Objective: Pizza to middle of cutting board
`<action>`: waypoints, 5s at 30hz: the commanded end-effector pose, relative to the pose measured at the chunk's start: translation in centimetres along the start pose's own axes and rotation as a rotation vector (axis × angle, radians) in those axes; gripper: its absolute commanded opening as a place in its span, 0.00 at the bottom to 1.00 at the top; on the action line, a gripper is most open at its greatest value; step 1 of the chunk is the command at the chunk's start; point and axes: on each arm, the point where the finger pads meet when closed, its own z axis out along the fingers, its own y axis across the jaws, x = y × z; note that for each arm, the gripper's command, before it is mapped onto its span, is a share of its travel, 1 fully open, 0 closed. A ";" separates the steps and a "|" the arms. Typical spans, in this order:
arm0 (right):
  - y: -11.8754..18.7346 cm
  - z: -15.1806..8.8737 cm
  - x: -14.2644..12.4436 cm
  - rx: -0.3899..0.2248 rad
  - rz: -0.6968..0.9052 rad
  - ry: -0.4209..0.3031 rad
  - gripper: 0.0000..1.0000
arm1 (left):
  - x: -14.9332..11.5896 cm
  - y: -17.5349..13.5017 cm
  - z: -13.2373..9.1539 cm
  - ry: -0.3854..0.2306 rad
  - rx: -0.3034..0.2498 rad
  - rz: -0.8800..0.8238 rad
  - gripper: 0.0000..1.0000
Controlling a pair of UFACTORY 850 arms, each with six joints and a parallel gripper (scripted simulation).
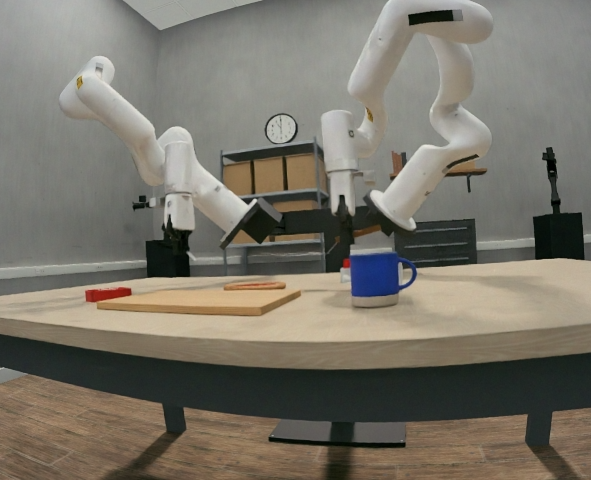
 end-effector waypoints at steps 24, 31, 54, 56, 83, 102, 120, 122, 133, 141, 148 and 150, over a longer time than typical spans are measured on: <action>-4.4 -5.3 -0.3 0.015 -0.168 0.243 0.08 | -1.4 -4.1 -5.5 0.263 0.014 -0.115 0.08; -4.9 -5.5 -0.3 0.023 -0.181 0.262 0.08 | -1.3 -4.0 -5.4 0.258 0.014 -0.113 0.08; -4.9 -2.8 -0.3 0.023 -0.181 0.262 0.08 | -1.4 -4.1 -1.8 0.258 0.014 -0.113 0.08; -4.9 -2.4 -0.3 0.023 -0.181 0.262 0.08 | -1.4 -4.1 -1.4 0.258 0.014 -0.113 0.08; -4.9 2.2 -0.3 0.023 -0.180 0.262 0.08 | -1.4 -4.1 3.2 0.259 0.014 -0.113 0.08; -4.9 4.5 -0.3 0.023 -0.180 0.262 0.08 | -1.4 -4.1 4.6 0.259 0.014 -0.113 0.08; -4.6 4.6 -2.1 0.023 -0.180 0.262 0.08 | -1.4 -4.1 4.6 0.259 0.014 -0.113 0.08; -4.6 4.6 -2.3 0.023 -0.180 0.262 0.08 | -1.4 -4.1 4.6 0.259 0.014 -0.113 0.08; -4.4 4.6 -3.3 0.023 -0.180 0.262 0.08 | -1.4 -4.1 4.6 0.259 0.014 -0.113 0.08; -4.2 4.6 -4.2 0.023 -0.180 0.262 0.08 | -1.4 -4.1 4.6 0.259 0.014 -0.113 0.08; -4.1 4.6 -4.7 0.023 -0.180 0.262 0.08 | -1.4 -4.1 4.6 0.259 0.014 -0.113 0.08; -4.0 4.6 -5.0 0.023 -0.181 0.262 0.08 | -1.4 -4.1 4.6 0.259 0.014 -0.113 0.08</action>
